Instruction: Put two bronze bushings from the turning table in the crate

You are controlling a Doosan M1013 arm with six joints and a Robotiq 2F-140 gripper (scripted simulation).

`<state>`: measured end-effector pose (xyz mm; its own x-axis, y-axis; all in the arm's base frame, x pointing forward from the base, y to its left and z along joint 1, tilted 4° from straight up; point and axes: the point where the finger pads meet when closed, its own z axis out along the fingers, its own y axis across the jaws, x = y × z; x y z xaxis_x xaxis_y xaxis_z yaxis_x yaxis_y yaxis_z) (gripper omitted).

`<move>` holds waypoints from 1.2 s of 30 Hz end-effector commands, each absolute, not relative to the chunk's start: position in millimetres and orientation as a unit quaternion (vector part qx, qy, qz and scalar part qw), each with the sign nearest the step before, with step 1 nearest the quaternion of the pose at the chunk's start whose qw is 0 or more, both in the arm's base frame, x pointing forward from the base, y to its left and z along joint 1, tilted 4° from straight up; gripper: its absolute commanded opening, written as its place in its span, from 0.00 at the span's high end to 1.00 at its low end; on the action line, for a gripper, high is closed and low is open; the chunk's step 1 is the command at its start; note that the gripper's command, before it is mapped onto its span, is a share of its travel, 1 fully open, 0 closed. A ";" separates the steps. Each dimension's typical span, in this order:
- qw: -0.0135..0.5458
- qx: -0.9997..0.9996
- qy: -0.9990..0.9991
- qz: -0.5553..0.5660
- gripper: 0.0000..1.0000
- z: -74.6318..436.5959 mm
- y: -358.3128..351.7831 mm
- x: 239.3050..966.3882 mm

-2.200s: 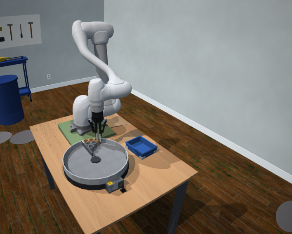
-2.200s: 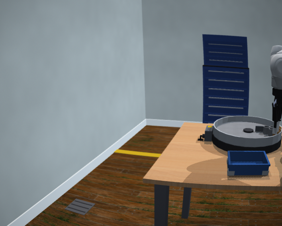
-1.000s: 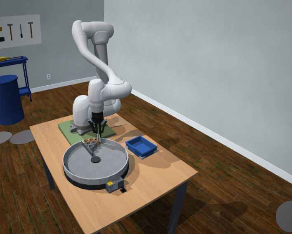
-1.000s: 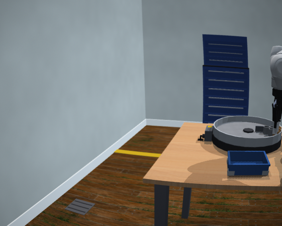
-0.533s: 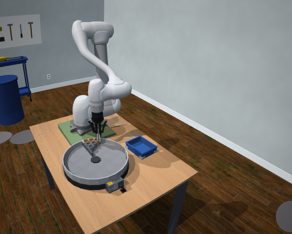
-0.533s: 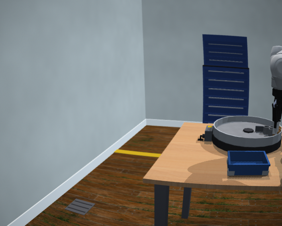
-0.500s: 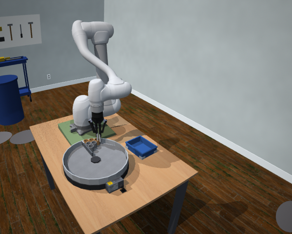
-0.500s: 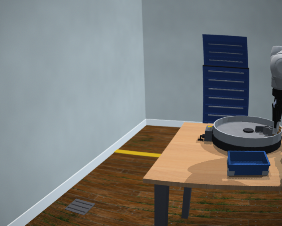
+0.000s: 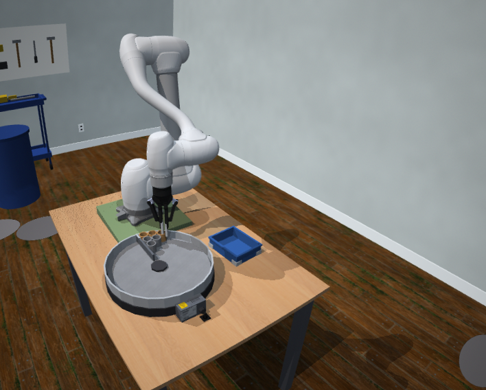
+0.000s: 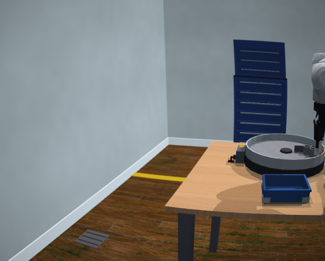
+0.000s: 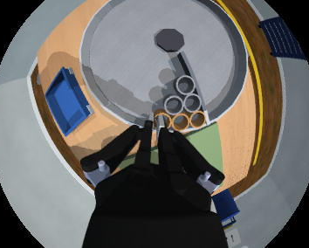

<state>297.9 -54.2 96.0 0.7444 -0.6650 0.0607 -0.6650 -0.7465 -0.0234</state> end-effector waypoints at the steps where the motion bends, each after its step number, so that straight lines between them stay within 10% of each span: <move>1: 0.001 -0.935 0.355 -0.032 1.00 93.4 -51.8 297.2; 36: 0.001 -0.935 0.355 -0.032 1.00 157.5 -50.5 293.4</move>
<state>293.8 -53.1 142.0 0.7440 -0.6655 0.0594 -0.6655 -0.7460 -0.0225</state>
